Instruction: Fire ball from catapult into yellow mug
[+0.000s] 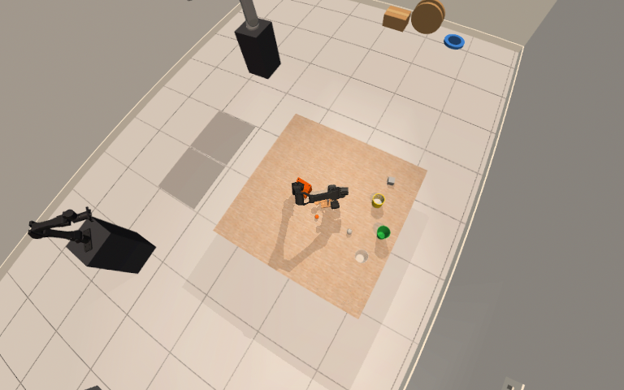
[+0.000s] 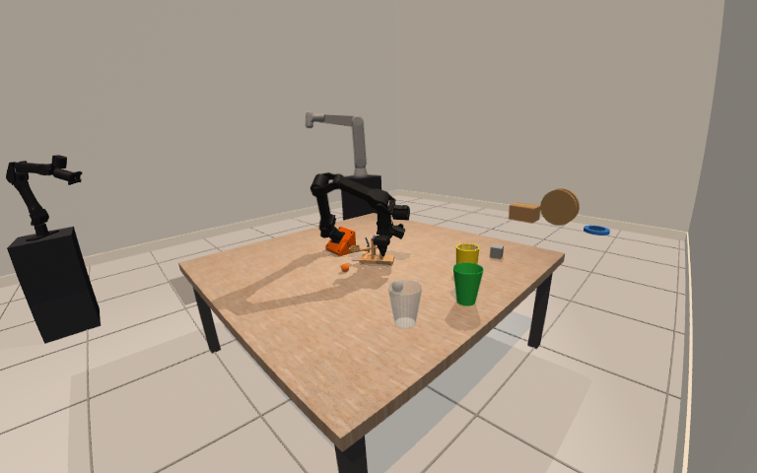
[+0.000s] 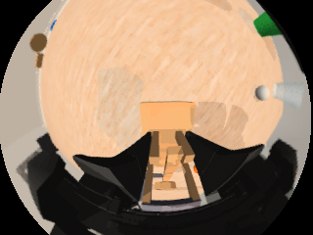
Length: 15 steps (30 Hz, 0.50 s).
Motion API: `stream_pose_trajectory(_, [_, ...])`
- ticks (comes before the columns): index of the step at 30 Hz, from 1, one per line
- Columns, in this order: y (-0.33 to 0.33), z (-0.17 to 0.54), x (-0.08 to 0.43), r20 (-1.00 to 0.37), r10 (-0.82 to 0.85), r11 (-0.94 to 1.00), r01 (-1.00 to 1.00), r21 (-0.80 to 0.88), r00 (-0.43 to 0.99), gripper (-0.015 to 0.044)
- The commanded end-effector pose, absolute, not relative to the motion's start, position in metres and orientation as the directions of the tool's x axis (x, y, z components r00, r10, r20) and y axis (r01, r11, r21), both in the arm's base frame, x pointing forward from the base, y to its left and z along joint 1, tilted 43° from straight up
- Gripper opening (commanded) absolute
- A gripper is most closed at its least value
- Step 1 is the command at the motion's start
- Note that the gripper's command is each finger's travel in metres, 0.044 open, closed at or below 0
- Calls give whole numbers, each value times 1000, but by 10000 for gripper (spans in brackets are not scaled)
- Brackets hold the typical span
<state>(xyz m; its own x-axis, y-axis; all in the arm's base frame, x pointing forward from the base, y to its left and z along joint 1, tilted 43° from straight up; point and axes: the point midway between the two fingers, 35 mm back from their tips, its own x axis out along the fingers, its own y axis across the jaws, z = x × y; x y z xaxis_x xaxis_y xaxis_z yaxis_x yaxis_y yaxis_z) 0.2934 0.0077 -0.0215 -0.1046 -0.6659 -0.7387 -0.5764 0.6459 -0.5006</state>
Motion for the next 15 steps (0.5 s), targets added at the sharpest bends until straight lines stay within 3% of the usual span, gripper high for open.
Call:
stream_pose_trajectory(1, [37,6,301,-751,-656,646,-572,-505,-77,0])
stream_pose_trajectory(6, [42,4,304,-751,-655,655,-554,-514,-78,0])
stream_pose_trajectory(15, [90,-43,329,-748,-659,733,-293,-615,-78,0])
